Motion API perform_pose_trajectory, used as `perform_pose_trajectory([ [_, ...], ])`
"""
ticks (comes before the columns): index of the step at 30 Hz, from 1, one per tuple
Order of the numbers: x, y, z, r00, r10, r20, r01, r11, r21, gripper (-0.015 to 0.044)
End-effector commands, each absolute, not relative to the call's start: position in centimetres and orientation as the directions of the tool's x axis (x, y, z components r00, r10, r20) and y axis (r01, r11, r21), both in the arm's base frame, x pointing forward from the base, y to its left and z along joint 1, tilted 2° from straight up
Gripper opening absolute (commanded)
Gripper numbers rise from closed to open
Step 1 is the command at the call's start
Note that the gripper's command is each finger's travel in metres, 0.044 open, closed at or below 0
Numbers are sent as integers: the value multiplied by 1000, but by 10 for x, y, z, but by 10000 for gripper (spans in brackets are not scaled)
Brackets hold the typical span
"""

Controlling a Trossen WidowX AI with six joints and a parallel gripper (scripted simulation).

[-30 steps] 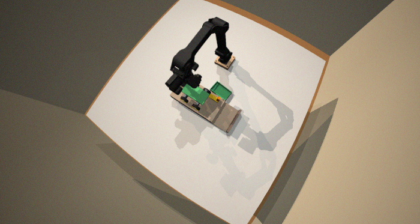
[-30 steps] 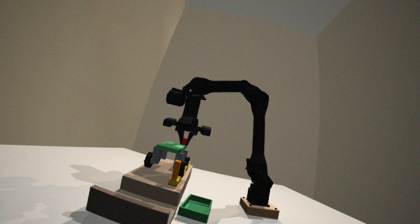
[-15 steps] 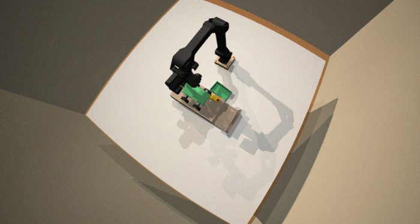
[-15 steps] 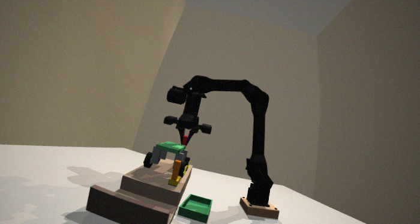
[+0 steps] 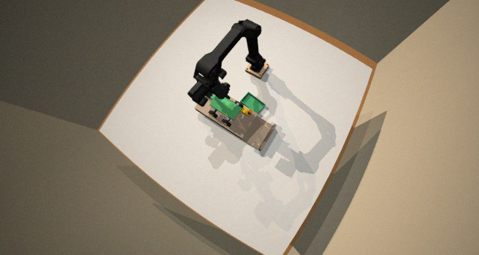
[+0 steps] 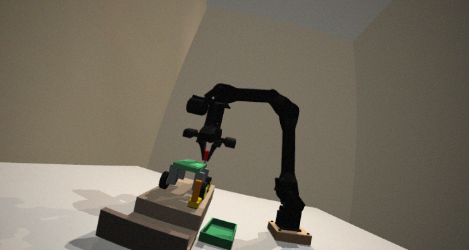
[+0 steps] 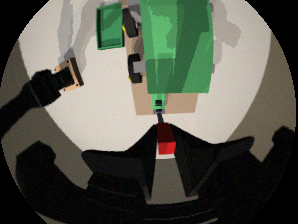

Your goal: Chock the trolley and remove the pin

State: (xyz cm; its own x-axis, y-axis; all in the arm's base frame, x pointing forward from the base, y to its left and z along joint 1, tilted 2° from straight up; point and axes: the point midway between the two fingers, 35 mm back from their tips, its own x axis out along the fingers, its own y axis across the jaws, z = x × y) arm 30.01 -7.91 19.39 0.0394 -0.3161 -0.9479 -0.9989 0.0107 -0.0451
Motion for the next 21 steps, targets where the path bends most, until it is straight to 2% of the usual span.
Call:
perform_pose_trajectory([
  [1, 301, -85, 197, 45, -322, -946, -999, 12, -51, 0],
  [21, 294, -109, 201, 44, -324, -945, -999, 12, -51, 0],
])
